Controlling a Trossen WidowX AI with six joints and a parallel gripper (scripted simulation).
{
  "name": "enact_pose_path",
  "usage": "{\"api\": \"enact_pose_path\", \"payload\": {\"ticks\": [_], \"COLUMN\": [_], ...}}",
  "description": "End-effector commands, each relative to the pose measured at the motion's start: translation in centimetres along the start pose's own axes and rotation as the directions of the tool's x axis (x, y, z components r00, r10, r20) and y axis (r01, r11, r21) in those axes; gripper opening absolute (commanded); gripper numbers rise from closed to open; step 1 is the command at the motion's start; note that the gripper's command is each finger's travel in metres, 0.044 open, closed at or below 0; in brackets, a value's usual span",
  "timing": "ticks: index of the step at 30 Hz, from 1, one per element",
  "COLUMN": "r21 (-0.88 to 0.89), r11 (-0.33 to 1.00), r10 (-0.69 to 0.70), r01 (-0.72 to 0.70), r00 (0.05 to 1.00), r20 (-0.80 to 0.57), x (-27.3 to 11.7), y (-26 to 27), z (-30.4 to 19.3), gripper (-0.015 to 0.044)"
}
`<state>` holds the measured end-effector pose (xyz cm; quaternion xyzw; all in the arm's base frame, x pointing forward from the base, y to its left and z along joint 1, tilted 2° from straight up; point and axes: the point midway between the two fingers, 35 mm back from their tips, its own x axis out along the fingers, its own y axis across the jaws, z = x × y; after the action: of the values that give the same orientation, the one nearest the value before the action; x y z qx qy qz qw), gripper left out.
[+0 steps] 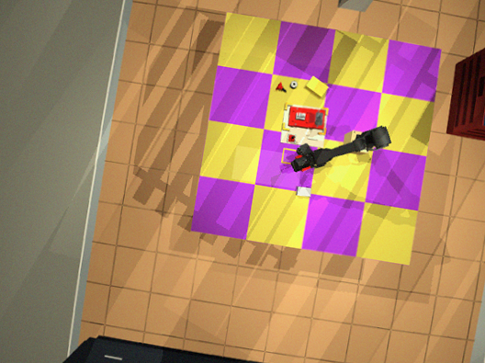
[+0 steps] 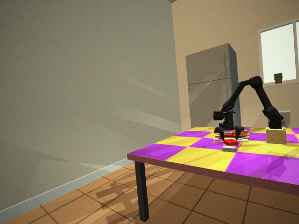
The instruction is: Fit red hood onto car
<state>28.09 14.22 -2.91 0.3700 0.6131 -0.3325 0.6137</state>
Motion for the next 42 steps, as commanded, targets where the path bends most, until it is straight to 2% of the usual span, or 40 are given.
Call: {"api": "enact_pose_path", "payload": {"ticks": [1, 33, 36, 42], "r21": [0.001, 0.001, -0.003, -0.003], "r11": [1.000, 1.000, 1.000, 1.000], "r10": [-0.012, -0.012, -0.003, -0.003], "r01": [0.012, 0.012, 0.003, 0.003], "r00": [1.000, 1.000, 1.000, 1.000], "r20": [0.002, 0.002, 0.000, 0.000], "x": [0.6, 1.8, 1.5, 1.5], "y": [-0.2, -0.3, -0.1, -0.1], "z": [0.0, 0.0, 0.0, 0.0], "gripper": [0.0440, 0.0440, 0.0361, 0.0321]}}
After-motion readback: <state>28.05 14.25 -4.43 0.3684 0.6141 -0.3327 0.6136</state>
